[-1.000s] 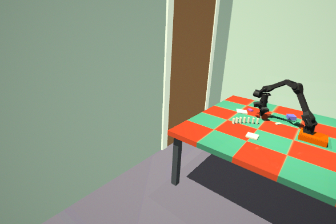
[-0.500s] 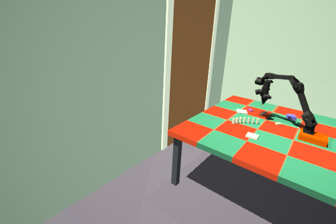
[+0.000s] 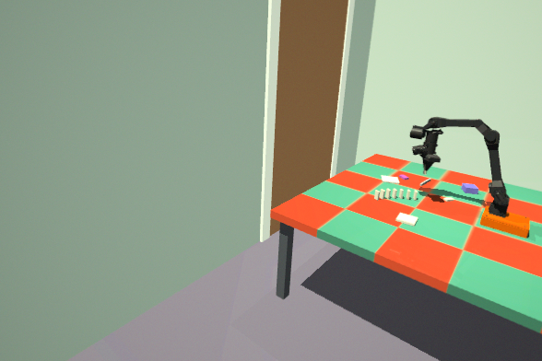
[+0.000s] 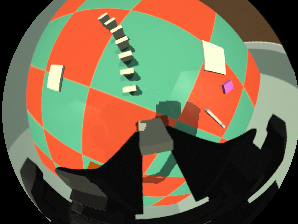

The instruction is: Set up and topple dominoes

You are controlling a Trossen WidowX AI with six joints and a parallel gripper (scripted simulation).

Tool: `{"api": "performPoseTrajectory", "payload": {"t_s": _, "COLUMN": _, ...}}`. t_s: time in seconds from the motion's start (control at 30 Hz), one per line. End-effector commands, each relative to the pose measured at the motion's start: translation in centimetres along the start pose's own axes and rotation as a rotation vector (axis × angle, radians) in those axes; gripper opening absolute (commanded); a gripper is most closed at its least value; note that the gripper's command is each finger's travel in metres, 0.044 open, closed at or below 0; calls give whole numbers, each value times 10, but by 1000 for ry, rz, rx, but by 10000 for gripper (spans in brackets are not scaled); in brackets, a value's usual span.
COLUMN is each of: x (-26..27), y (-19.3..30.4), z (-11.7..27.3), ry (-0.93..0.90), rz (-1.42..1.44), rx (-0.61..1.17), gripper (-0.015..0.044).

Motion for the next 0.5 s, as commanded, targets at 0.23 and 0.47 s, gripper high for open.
{"api": "performPoseTrajectory", "payload": {"t_s": 0.23, "x": 25, "y": -7, "z": -19, "ry": 3, "rz": -16, "rx": 0, "gripper": 107}}
{"api": "performPoseTrajectory", "payload": {"t_s": 0.47, "x": 22, "y": -10, "z": -53, "ry": 3, "rz": -16, "rx": 0, "gripper": 107}}
Point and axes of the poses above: the point midway between the two fingers, 35 mm back from their tips, its own z axis back along the fingers, its own x axis across the jaws, y = z × x, the point moved 9 cm from there along z, back along the fingers, and after that the axes turned 12 degrees about z, right-handed, at the moved point
